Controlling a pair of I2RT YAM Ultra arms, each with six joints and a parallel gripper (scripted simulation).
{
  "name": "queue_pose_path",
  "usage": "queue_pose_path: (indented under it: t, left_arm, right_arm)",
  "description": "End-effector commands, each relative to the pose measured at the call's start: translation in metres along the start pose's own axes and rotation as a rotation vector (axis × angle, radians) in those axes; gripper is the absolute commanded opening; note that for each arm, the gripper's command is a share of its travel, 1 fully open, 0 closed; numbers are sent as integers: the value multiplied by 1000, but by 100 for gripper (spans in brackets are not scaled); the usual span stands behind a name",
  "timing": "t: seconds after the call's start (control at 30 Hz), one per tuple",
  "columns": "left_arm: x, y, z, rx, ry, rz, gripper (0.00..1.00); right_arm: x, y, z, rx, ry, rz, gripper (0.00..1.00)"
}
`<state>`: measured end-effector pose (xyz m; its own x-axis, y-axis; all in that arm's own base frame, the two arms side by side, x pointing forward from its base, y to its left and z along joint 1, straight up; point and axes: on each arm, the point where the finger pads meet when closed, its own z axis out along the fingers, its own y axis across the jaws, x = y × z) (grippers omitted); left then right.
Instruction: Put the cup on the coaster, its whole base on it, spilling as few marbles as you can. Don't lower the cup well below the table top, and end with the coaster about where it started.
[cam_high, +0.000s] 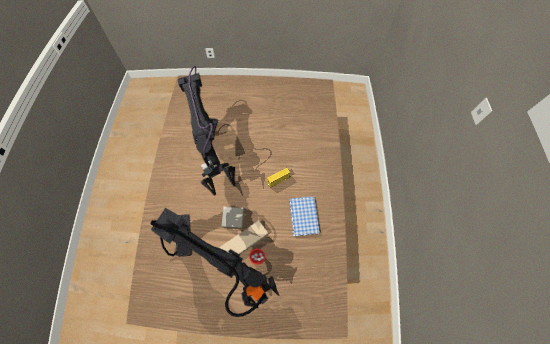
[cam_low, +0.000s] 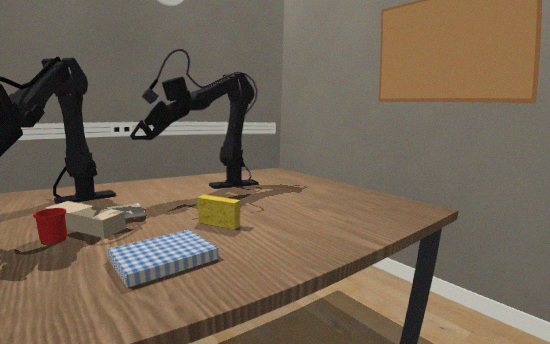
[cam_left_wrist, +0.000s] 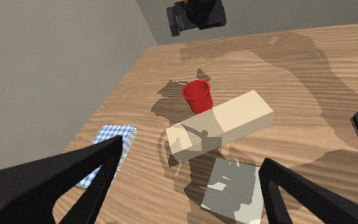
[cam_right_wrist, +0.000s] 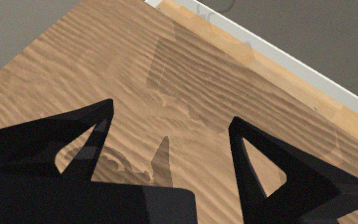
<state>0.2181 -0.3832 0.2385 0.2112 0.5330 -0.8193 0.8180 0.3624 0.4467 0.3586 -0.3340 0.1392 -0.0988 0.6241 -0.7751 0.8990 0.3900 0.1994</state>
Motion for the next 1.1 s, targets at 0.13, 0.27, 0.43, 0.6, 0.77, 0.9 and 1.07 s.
queue_pose_path:
  t: [0.13,0.27,0.43,0.6,0.77,0.9,1.07]
  left_arm:
    - [-14,10,-2,151,66,-317,100]
    - [-23,22,-4,142,53,-353,100]
    - [-28,29,-3,118,33,-337,100]
    - [-28,28,-3,120,31,-335,100]
    - [-28,28,-3,120,31,-335,100]
    - [-28,28,-3,120,31,-335,100]
    - [-27,26,-5,124,32,-334,100]
  right_arm:
    - [71,28,-70,-221,203,-270,100]
    - [107,35,-98,-300,290,-377,100]
    - [126,41,-114,-346,334,-436,100]
    - [143,47,-128,-389,366,-488,100]
    - [137,54,-130,-397,338,-482,100]
    - [136,53,-130,-395,338,-479,100]
    - [136,53,-130,-395,338,-479,100]
